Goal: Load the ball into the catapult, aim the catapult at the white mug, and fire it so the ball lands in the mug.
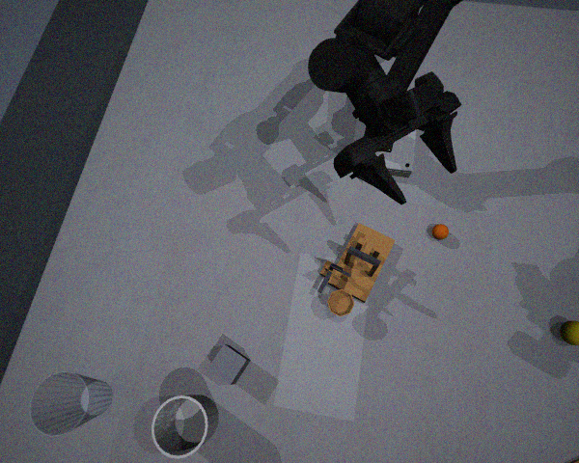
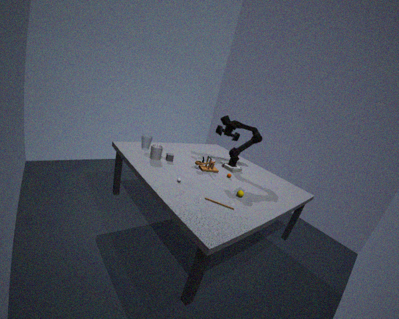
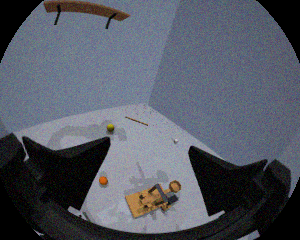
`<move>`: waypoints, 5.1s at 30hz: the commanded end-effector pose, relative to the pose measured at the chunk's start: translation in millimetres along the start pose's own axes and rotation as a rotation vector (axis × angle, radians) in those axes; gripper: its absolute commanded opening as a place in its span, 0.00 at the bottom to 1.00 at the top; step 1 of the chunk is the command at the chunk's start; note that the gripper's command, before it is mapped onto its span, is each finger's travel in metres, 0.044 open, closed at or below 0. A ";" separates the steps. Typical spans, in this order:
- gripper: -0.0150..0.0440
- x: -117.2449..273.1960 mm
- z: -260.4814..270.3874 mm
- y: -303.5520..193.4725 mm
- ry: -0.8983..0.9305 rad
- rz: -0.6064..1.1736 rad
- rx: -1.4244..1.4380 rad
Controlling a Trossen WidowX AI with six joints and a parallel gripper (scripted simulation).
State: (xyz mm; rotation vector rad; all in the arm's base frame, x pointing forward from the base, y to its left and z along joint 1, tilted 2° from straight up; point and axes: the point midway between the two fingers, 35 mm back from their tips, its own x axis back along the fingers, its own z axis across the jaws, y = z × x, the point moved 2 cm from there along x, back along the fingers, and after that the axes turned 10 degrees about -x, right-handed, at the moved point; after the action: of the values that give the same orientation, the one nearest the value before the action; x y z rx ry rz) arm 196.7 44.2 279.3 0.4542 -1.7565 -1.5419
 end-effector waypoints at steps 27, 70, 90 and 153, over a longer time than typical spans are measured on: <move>1.00 -45.3 -36.0 -57.0 -0.240 0.598 -0.772; 1.00 -79.9 -47.9 -150.6 -0.799 1.078 -1.012; 1.00 -90.1 -50.2 -181.7 -0.799 1.078 -1.012; 0.25 -40.8 -169.6 -150.9 -0.317 1.244 -0.326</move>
State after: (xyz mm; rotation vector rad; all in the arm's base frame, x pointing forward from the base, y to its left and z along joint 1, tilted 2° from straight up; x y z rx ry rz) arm 307.9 -59.0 119.1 -1.0199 -1.3747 -0.9900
